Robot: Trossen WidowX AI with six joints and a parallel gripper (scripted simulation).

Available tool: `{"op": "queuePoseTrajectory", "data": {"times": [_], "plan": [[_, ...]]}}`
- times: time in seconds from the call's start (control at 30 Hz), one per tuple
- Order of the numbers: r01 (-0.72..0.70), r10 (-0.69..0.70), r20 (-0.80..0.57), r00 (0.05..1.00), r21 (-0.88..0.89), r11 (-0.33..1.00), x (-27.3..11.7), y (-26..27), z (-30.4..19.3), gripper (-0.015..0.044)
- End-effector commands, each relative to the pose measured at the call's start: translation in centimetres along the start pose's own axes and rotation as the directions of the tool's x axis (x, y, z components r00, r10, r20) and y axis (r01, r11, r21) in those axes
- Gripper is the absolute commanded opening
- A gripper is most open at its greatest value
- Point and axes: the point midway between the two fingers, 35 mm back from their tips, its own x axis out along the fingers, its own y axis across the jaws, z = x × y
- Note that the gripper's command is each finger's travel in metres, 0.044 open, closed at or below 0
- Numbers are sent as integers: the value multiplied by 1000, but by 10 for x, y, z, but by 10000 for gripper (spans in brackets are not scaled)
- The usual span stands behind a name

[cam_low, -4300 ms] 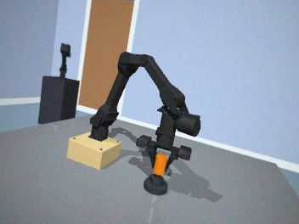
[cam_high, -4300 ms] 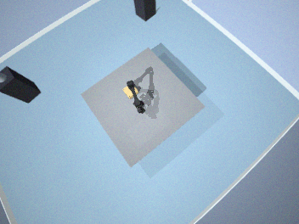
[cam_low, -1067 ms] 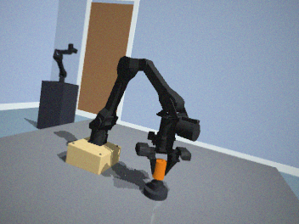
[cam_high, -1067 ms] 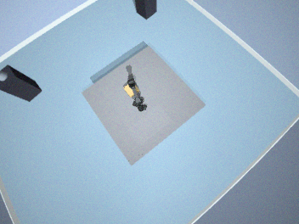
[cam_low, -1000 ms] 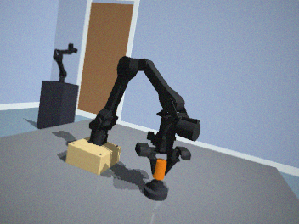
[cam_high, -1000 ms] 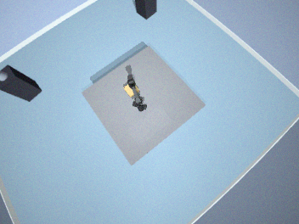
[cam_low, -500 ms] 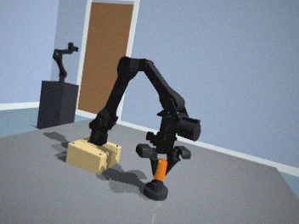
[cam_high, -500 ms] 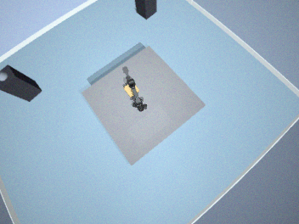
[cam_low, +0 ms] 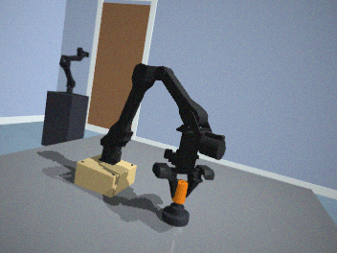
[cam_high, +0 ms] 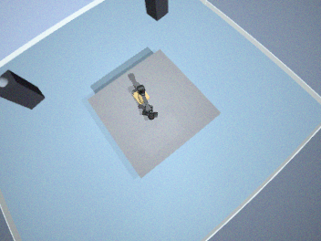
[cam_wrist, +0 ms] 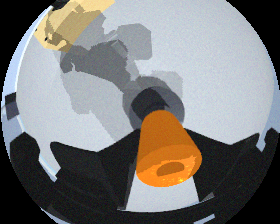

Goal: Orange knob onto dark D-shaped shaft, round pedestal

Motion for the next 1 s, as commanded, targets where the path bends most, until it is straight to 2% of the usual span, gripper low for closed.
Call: {"op": "queuePoseTrajectory", "data": {"times": [0.0, 0.23, 0.97], "plan": [[3, -3, -4, 1000, -14, 1000, -4, 0, -1, 0], [2, -3, -4, 1000, -213, 977, -5, -3, -3, 0], [2, -3, -4, 1000, -213, 977, 1, 0, -1, 0]]}}
